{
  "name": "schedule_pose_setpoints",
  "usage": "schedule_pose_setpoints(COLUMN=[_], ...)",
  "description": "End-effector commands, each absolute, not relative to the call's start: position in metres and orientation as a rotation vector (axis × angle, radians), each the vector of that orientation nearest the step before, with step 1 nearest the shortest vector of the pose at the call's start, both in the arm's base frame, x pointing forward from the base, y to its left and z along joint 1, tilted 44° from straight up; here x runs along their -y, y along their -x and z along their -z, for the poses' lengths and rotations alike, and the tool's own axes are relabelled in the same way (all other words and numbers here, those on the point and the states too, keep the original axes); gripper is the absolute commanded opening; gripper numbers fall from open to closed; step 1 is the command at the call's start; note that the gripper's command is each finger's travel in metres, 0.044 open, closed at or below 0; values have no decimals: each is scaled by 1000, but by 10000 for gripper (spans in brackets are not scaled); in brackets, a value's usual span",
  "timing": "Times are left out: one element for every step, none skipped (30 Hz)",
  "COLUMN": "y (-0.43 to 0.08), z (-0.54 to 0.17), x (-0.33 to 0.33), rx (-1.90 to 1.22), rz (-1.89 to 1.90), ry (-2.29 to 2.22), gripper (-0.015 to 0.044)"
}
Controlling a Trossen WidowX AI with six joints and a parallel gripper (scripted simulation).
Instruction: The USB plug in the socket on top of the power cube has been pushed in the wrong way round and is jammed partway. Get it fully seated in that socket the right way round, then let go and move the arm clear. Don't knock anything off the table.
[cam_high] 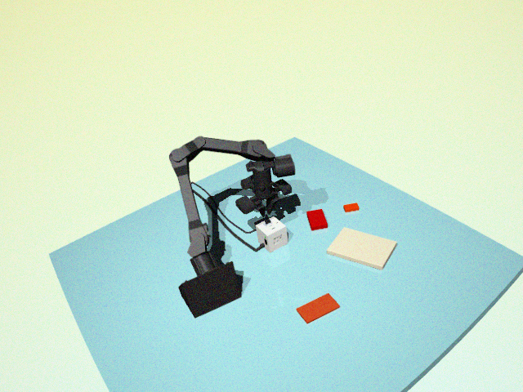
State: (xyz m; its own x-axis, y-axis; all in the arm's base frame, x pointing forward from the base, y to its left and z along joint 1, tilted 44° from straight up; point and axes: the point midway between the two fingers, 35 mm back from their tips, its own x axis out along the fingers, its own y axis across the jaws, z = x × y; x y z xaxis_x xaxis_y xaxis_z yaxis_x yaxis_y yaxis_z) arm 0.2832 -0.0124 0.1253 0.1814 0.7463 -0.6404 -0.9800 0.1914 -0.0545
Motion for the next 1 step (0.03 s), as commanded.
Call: schedule_pose_setpoints(y=[-283], z=[-129], x=[17], rx=[-543], rz=[-1297], ry=[529], gripper=[95])
